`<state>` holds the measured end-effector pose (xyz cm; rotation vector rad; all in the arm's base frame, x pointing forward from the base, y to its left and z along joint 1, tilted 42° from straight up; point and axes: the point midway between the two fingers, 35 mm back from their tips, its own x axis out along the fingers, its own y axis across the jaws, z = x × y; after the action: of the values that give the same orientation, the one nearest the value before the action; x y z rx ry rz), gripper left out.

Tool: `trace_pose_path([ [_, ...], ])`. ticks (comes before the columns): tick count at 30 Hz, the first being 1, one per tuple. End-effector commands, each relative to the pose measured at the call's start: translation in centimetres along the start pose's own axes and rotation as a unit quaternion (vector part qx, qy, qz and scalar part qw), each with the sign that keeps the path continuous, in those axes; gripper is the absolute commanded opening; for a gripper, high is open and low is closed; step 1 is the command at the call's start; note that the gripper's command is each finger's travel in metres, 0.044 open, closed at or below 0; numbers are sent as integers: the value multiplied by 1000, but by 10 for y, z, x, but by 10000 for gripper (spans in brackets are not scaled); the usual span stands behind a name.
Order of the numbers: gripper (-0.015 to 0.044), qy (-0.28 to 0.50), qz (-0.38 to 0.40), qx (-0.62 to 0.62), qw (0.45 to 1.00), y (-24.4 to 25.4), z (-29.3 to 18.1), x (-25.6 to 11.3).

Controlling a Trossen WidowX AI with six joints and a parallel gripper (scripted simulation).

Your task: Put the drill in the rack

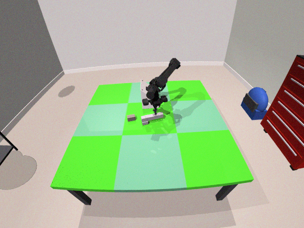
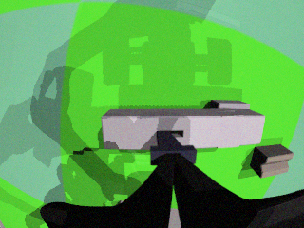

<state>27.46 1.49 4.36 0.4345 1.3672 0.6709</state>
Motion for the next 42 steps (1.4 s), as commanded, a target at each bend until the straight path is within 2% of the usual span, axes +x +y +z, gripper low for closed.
trace_pose_path([
  [1, 0, 17, 6, 4, 1000, 2, -8, 12],
  [42, 0, 17, 6, 4, 1000, 3, -12, 27],
])
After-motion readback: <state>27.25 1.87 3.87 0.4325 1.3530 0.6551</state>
